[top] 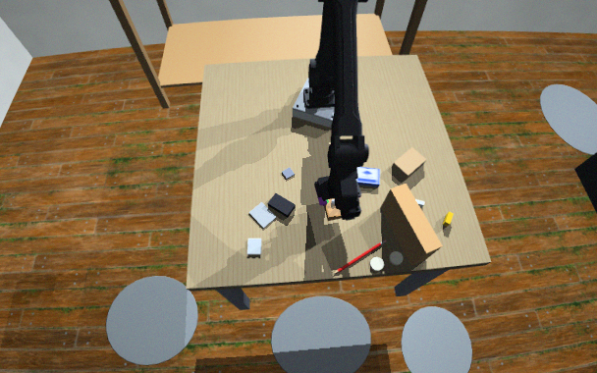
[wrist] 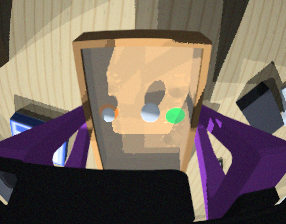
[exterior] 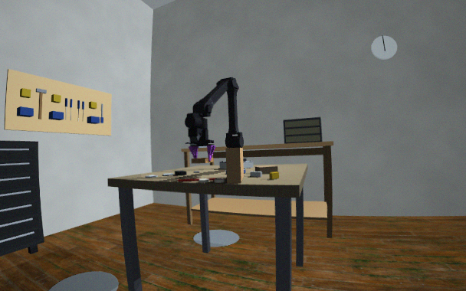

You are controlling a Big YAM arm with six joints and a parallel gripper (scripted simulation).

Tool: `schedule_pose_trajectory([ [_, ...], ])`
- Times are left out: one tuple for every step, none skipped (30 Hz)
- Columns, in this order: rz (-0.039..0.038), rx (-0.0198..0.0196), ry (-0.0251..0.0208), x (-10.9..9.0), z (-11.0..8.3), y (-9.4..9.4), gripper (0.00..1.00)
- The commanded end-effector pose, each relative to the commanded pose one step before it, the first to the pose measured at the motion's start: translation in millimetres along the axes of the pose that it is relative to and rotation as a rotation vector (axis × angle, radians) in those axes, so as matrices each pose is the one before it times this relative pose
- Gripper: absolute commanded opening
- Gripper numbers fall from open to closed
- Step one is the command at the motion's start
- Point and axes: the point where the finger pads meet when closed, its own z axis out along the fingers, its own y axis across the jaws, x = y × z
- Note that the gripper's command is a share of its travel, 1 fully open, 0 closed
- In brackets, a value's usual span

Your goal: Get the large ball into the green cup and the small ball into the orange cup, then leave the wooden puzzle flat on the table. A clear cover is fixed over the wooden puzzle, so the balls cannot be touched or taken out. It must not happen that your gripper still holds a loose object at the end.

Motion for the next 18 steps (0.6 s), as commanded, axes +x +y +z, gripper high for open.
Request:
schedule_pose_trajectory([
  [0.00104, 0.01144, -0.0781, -20.26, -25.79, -2.86, 0.69],
  [0.0, 0.0, 0.0, 0.0, 0.0, 0.0, 0.69],
  [-0.00213, 0.01067, 0.02531, -6.19, 0.7, 3.92, 0.69],
  [-0.0005, -0.01224, -0.02923, 3.82, -2.2, -4.43, 0.69],
  [-0.00114, 0.00888, 0.00046, 1.1, 2.2, 2.89, 0.69],
  [0.00047, 0.00393, -0.00252, -4.06, -3.63, 0.23, 0.69],
  [0.00007, -0.0116, 0.00606, 7.16, 5.28, -2.32, 0.69],
  [0.00006, -0.00239, 0.00241, 1.79, 0.98, -1.08, 0.69],
  [-0.00095, 0.00096, 0.0327, -8.06, 1.33, 0.61, 0.69],
  [0.00019, -0.00191, -0.00133, 0.05, -0.3, -0.8, 0.69],
  [0.00215, -0.00498, -0.01608, 16.36, 4.44, -1.41, 0.69],
  [-0.00032, 0.00593, 0.01257, -16.65, -5.39, 1.06, 0.69],
  [0.00128, -0.00726, -0.00198, 0.38, -0.15, -2.52, 0.69],
  [-0.00031, -0.00138, -0.00987, 16.26, 5.74, 1.09, 0.69],
  [0.002, 0.0157, -0.00296, -19.17, -8.71, 3.42, 0.69],
  [-0.00277, -0.0156, -0.02446, 0.71, -2.75, -6.57, 0.69],
  [-0.00003, 0.00121, -0.00116, 0.64, 0.15, 0.14, 0.69],
  [0.0, 0.0, 0.0, 0.0, 0.0, 0.0, 0.69],
])
